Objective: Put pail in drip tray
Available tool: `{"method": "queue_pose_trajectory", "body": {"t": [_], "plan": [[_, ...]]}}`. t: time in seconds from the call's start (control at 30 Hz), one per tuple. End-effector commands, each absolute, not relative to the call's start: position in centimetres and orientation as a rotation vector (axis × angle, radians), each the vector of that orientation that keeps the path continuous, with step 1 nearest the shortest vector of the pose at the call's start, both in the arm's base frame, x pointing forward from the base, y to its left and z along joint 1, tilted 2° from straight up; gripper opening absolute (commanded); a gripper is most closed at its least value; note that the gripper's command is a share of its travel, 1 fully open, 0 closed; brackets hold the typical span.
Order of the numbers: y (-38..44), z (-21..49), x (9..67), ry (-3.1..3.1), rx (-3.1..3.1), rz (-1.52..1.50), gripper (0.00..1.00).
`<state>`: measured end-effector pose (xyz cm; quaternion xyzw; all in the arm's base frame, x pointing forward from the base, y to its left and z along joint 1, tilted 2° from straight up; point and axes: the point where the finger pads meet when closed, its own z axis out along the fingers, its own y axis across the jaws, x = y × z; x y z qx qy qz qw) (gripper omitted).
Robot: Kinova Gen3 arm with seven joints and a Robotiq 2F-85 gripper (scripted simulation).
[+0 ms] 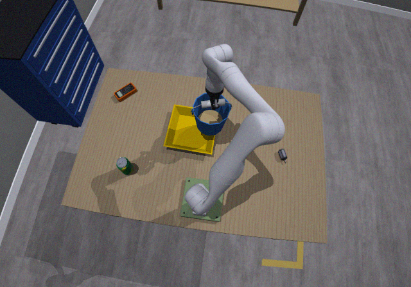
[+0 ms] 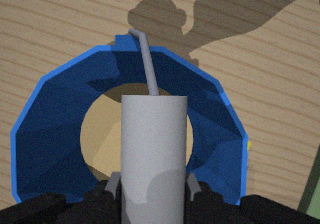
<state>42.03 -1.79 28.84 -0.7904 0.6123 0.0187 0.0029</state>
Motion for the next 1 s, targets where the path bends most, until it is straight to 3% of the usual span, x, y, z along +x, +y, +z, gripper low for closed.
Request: {"method": "queue_pose_trajectory", "body": {"t": [0.0,0.97], "plan": [[-1.0,29.0,41.9,1.913,-2.486,0.052,0.10],[4.8,29.1,40.8,1.913,-2.486,0.052,0.10]]}}
